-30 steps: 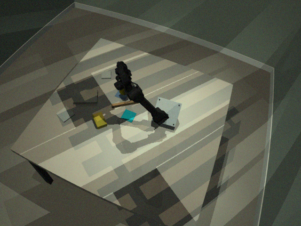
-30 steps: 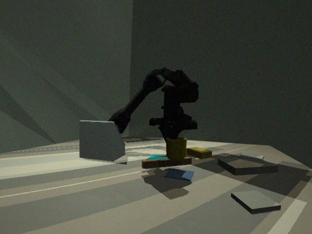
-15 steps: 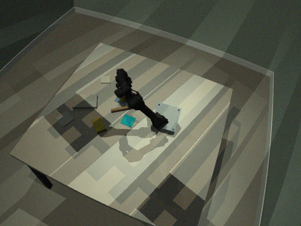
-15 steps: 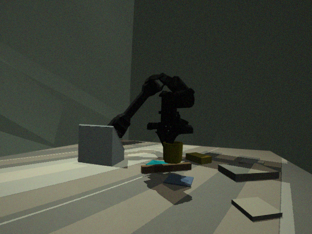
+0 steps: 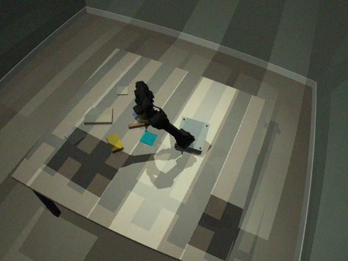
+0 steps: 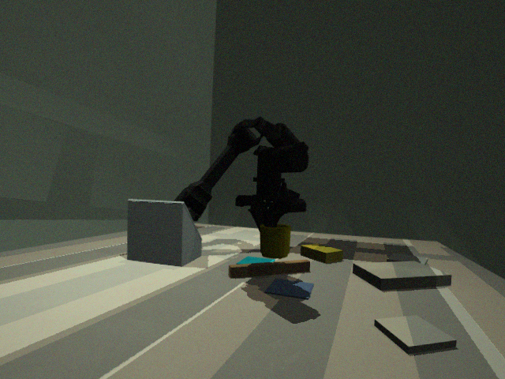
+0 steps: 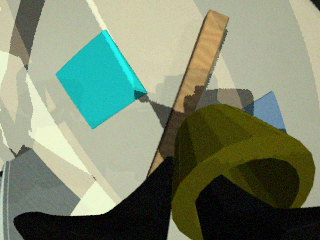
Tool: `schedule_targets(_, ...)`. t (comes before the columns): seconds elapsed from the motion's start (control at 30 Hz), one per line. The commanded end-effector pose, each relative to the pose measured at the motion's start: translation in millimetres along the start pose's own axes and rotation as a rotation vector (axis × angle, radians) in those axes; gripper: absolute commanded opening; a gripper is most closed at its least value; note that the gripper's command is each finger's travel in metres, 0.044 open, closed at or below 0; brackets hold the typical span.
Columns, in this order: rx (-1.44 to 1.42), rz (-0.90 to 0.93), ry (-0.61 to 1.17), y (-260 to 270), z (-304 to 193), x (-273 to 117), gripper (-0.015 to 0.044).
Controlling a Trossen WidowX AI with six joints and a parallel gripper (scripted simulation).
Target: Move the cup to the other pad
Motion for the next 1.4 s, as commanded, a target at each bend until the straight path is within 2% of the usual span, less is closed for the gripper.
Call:
schedule_targets(0.0,0.0,-0.006,-0.003,6.2,3.1,-1.2,0.0)
schedule_targets(1.37,0.002,-0.002,-0.004,78.0,28.4,-2.6,0.0)
Point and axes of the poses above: the point midway between the two fingers, 35 mm back from their tips, its own x axis out along the fingers, its own y axis across the jaws, z = x × y, the point moved 4 cm from there along -x, back along the fingers, and after that the axes turned 3 degrees about x, right-handed, at the moved point
